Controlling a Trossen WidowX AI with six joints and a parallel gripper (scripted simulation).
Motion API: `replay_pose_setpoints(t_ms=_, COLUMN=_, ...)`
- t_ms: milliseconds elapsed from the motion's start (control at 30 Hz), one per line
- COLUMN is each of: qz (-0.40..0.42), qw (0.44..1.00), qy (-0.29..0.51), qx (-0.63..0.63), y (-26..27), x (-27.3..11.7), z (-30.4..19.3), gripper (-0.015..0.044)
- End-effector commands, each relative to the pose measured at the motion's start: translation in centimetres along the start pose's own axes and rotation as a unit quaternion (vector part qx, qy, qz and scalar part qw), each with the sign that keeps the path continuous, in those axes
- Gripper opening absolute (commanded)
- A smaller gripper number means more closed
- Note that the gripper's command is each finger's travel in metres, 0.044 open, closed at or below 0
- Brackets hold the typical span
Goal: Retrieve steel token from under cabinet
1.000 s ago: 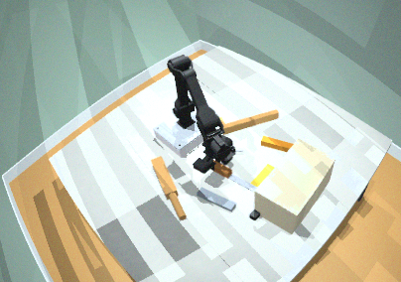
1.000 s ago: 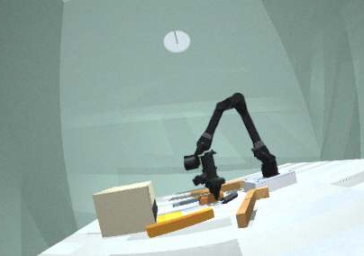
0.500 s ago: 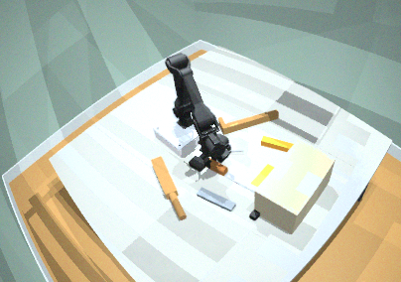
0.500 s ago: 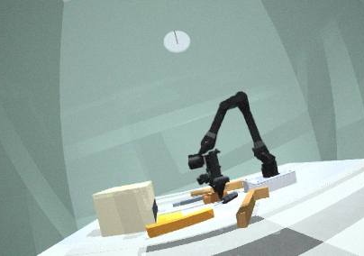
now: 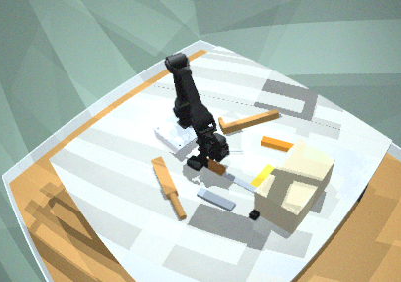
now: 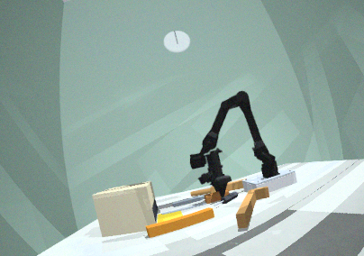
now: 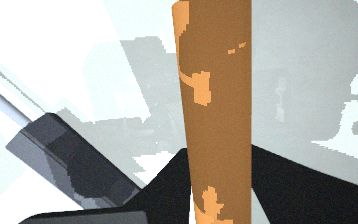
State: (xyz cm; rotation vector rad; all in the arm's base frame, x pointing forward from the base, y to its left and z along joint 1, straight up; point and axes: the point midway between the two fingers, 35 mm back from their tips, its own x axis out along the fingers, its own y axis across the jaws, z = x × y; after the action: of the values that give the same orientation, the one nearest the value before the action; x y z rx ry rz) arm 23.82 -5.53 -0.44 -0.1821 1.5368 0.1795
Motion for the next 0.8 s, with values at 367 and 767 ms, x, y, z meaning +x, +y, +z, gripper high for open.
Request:
replay_pose_setpoints(t_ms=367, qz=0.0, qw=1.0, qy=0.0, qx=0.0, y=-0.08, x=-0.05, z=-0.08, gripper=0.0226)
replay_pose_setpoints(t_ms=767, qz=-0.001, qw=1.0, qy=0.001, qx=-0.001, y=-0.02, x=-0.01, z=-0.08, gripper=0.027)
